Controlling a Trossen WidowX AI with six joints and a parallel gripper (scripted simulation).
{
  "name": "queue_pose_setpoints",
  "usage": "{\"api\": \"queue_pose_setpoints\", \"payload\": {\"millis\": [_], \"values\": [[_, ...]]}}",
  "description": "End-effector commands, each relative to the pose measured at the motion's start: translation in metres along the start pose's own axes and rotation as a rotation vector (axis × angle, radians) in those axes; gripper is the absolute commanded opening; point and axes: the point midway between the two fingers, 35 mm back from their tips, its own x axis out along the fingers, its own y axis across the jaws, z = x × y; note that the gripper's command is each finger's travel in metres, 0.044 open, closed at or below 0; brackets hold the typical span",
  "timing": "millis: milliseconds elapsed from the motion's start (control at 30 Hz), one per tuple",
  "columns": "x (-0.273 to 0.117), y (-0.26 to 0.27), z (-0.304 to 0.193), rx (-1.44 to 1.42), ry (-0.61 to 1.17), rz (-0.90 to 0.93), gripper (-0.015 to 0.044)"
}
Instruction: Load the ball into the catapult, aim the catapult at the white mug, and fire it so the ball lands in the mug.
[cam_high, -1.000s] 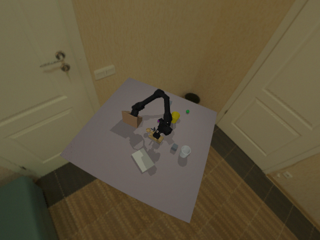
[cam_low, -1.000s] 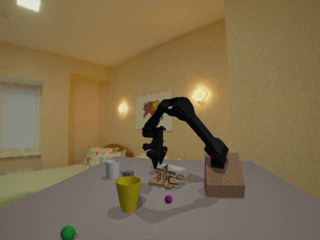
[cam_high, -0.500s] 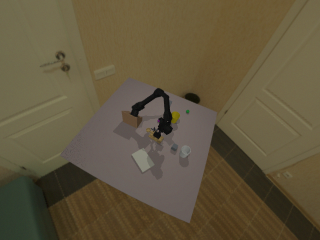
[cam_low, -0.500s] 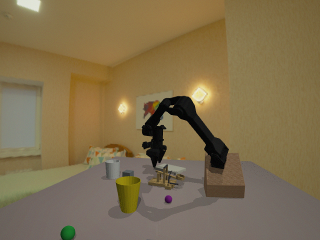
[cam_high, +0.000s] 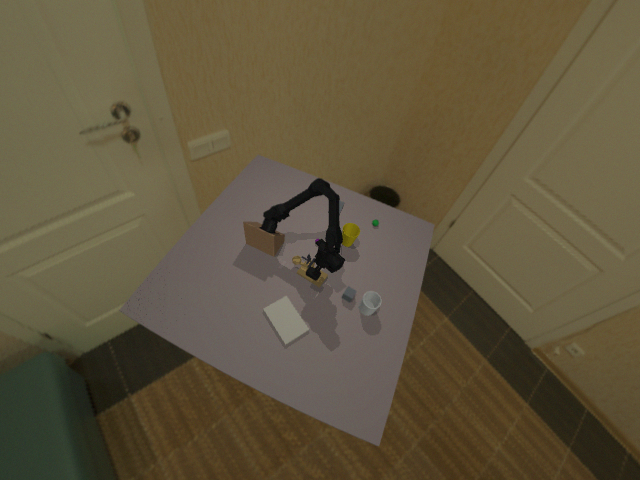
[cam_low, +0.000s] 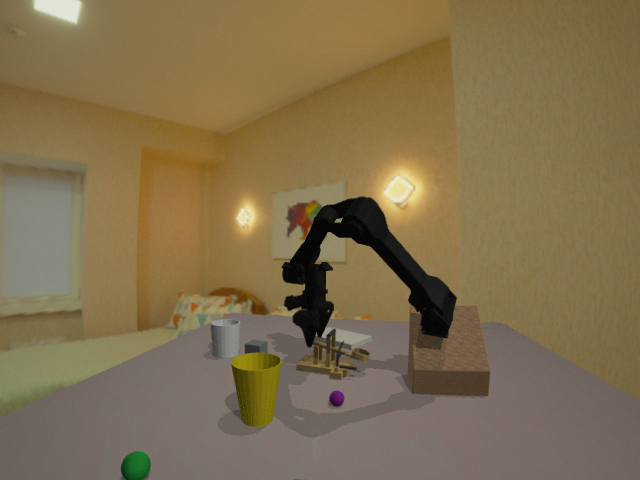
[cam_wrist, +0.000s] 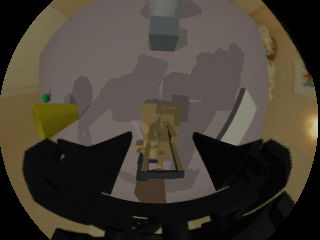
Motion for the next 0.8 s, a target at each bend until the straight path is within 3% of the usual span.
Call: {"api": "queue_pose_setpoints", "payload": {"millis": [0, 767], "values": [[0.009, -0.001, -0.002, 0.011, 0.006, 0.008, 0.0440], [0.044, 0.001, -0.004, 0.011, 0.007, 0.011, 0.0440]]}}
